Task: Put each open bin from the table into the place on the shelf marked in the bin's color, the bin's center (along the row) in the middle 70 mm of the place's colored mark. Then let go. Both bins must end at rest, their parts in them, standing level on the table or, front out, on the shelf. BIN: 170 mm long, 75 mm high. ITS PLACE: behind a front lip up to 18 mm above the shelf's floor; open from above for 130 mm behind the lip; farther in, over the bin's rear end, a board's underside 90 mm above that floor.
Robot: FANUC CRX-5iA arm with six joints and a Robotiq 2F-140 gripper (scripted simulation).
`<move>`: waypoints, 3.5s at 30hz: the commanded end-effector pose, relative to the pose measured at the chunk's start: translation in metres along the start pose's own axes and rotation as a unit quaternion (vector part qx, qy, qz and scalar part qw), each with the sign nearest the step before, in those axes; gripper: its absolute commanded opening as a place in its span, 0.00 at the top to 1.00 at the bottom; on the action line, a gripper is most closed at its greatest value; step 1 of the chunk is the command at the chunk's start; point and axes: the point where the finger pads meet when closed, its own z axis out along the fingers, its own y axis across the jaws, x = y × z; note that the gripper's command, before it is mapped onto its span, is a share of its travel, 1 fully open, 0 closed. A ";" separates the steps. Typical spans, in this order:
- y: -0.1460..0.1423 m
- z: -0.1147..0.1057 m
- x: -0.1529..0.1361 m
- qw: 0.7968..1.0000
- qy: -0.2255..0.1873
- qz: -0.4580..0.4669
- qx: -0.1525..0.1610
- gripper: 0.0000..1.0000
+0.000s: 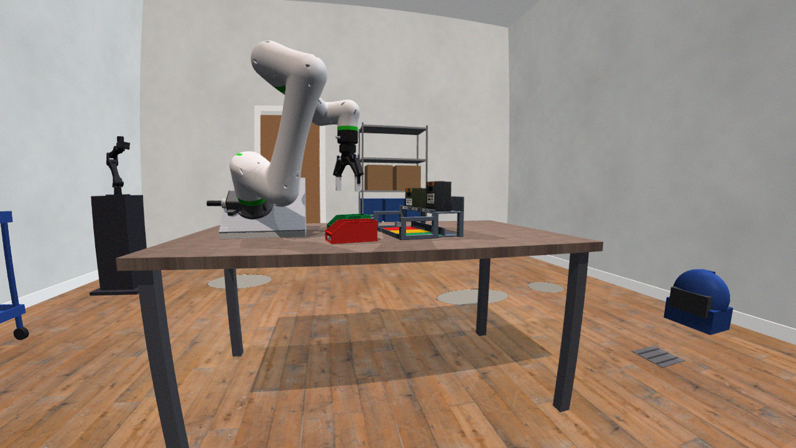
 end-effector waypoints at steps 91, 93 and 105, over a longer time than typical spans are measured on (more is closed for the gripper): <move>-0.013 0.003 -0.014 1.000 -0.010 0.013 -0.013 0.85; -0.013 0.003 -0.014 1.000 -0.010 0.013 -0.013 0.85; -0.013 0.013 -0.014 1.000 -0.010 0.013 -0.013 0.85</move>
